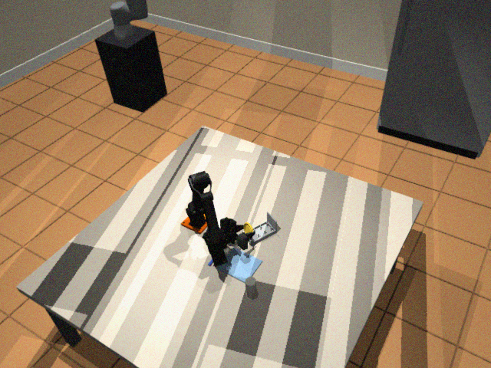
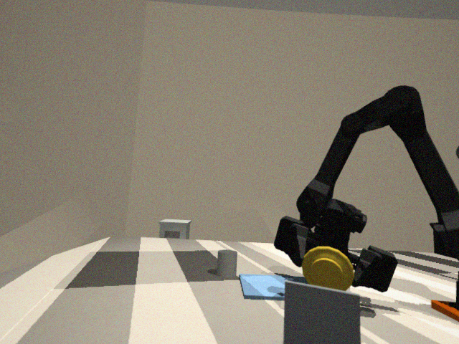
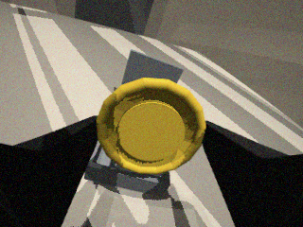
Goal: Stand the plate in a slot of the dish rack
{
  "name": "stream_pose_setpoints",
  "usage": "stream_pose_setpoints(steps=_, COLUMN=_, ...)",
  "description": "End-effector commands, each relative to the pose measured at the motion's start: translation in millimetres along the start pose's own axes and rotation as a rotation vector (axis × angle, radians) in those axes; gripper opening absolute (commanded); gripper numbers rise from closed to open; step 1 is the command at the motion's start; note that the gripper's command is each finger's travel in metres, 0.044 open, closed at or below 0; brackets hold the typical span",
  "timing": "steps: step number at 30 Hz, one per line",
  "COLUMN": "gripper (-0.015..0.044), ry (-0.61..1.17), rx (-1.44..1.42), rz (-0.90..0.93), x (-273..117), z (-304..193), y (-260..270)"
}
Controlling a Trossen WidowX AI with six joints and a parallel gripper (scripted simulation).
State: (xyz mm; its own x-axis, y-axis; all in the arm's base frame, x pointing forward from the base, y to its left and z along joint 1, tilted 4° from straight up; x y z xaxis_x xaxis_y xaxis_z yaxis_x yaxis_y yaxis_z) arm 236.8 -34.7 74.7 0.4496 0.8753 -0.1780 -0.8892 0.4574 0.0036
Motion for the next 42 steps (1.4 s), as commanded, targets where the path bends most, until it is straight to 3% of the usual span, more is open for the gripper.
stream_pose_setpoints(steps=1, gripper=0.0, ry=-0.005, rx=0.006, rz=-0.001, x=5, z=1, y=2)
stream_pose_setpoints(steps=42, gripper=0.0, ry=0.01, rx=-0.032, rz=0.0, x=34, z=-6, y=-1)
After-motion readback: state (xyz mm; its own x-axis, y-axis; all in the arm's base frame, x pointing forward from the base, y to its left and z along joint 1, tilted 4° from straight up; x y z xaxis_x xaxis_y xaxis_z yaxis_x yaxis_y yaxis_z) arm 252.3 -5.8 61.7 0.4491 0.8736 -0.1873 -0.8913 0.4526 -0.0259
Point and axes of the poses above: the point midway between the two fingers, 35 mm back from their tips, its own x axis out along the fingers, its own y axis across the jaws, z = x × y, the point moved 4 cm from there along -x, back along the fingers, and after that the axes turned 15 degrees about x, right-handed, at the moved point
